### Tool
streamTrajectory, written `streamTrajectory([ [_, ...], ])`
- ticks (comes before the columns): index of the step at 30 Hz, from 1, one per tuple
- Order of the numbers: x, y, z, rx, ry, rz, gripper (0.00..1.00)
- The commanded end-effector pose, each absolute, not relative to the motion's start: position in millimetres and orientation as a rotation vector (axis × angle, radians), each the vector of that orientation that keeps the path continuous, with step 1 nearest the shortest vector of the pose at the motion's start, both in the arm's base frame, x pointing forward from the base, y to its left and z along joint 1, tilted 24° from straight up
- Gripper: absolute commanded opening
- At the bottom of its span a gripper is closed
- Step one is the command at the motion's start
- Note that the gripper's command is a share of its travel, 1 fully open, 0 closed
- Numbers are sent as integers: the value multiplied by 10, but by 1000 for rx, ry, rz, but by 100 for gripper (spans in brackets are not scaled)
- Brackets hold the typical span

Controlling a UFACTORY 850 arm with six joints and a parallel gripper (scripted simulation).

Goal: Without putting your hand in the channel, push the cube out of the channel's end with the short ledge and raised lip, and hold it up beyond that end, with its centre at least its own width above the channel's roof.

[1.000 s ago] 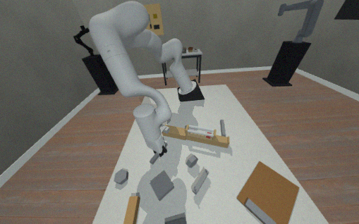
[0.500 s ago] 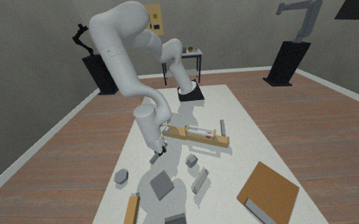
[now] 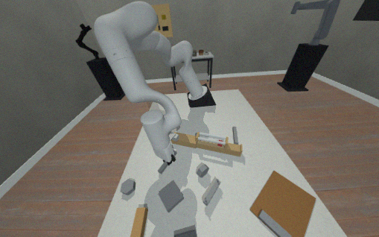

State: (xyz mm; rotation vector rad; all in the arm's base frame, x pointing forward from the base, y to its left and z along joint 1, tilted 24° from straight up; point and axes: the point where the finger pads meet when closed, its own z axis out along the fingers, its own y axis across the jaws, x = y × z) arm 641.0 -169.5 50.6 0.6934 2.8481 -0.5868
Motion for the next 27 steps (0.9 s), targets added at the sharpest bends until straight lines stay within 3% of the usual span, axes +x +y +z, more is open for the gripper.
streamTrajectory([
  [1,6417,-1694,514,693,2847,-586,0],
  [17,6409,-1635,646,693,2847,-586,0],
  [27,6356,-1242,1526,693,2847,-586,0],
])
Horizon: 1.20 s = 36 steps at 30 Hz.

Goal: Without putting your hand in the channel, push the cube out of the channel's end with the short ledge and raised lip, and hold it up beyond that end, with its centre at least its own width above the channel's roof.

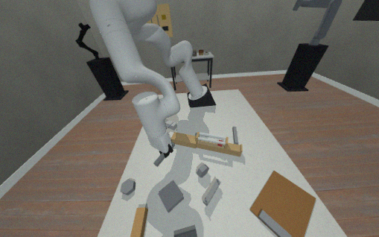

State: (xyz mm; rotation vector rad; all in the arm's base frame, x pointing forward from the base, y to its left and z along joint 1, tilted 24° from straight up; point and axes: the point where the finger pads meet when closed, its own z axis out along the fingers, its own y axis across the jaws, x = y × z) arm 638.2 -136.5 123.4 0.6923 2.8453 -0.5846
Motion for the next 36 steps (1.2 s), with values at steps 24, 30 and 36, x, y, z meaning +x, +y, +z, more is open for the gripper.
streamTrajectory([
  [24,6279,-1170,1541,807,2801,-576,0],
  [30,6043,-1015,1462,1134,2639,-536,0],
  [36,5670,-803,1350,1506,2401,-471,0],
])
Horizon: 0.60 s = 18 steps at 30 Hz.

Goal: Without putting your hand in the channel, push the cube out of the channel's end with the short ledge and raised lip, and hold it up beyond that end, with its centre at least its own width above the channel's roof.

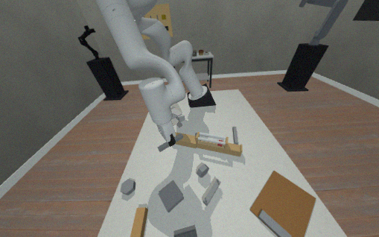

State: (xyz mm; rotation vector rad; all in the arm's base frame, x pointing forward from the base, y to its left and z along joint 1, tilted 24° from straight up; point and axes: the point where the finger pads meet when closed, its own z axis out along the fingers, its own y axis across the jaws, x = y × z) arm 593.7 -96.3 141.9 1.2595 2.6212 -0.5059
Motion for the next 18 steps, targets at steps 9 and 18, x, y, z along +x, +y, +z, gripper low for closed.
streamTrajectory([
  [9,5223,-593,1231,1919,2044,-378,0],
  [18,4956,-489,1167,2168,1712,-302,0],
])
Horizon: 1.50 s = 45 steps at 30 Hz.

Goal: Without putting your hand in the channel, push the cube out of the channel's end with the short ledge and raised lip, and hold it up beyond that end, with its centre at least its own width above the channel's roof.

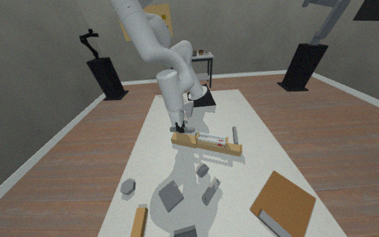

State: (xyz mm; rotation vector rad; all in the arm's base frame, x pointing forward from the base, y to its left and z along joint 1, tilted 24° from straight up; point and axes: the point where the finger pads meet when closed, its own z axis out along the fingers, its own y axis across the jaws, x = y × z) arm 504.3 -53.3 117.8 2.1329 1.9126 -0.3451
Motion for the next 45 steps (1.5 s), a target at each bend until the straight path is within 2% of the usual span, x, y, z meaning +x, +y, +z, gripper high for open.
streamTrajectory([
  [1,4951,-488,1166,2171,1707,-301,0],
  [8,4951,-504,1126,2172,1704,-300,0],
  [15,4962,-658,760,2172,1704,-300,0],
  [45,4977,-766,518,2172,1704,-300,0],
])
